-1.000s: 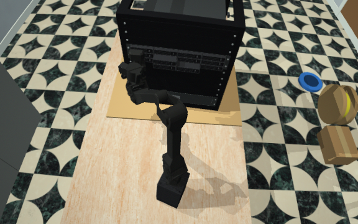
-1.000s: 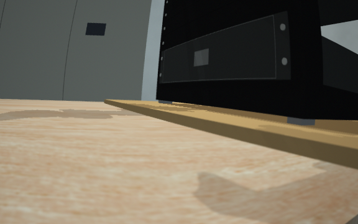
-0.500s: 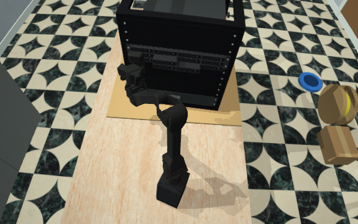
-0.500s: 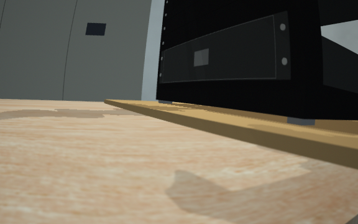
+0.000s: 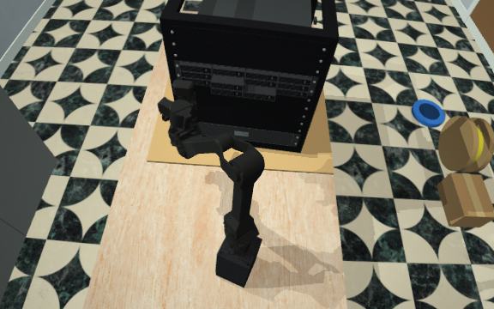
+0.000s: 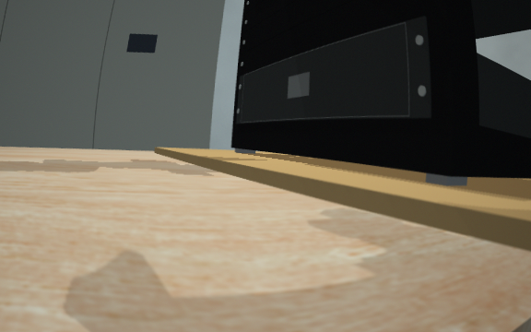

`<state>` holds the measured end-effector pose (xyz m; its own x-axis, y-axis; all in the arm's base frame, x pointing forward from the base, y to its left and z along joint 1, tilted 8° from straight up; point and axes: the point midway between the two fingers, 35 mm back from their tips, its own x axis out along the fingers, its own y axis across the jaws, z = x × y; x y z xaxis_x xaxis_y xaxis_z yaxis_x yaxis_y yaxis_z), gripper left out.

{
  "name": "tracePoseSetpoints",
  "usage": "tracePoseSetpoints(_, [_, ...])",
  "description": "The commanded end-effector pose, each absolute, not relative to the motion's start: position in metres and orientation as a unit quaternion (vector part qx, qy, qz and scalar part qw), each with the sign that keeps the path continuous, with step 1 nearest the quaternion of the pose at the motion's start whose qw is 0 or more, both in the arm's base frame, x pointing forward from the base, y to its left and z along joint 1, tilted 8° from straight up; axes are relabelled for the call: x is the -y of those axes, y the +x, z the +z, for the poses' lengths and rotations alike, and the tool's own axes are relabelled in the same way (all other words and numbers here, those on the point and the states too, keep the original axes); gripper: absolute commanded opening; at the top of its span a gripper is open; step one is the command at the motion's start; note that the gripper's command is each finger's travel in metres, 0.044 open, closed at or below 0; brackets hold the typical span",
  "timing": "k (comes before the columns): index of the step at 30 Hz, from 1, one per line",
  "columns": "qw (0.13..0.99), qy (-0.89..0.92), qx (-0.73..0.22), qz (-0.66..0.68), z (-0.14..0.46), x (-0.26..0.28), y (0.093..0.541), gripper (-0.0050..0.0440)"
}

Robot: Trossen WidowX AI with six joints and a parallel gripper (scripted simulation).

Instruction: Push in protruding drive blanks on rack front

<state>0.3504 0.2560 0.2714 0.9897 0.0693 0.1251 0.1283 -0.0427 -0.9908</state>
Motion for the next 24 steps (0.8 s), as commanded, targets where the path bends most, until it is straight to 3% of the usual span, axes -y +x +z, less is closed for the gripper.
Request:
tracePoseSetpoints(1, [0.692, -0.718, 0.071, -0.028, 0.279, -0.252, 0.346, -0.0050])
tracePoseSetpoints(24, [0.692, -0.718, 0.071, -0.028, 0.253, -0.247, 0.356, -0.0050])
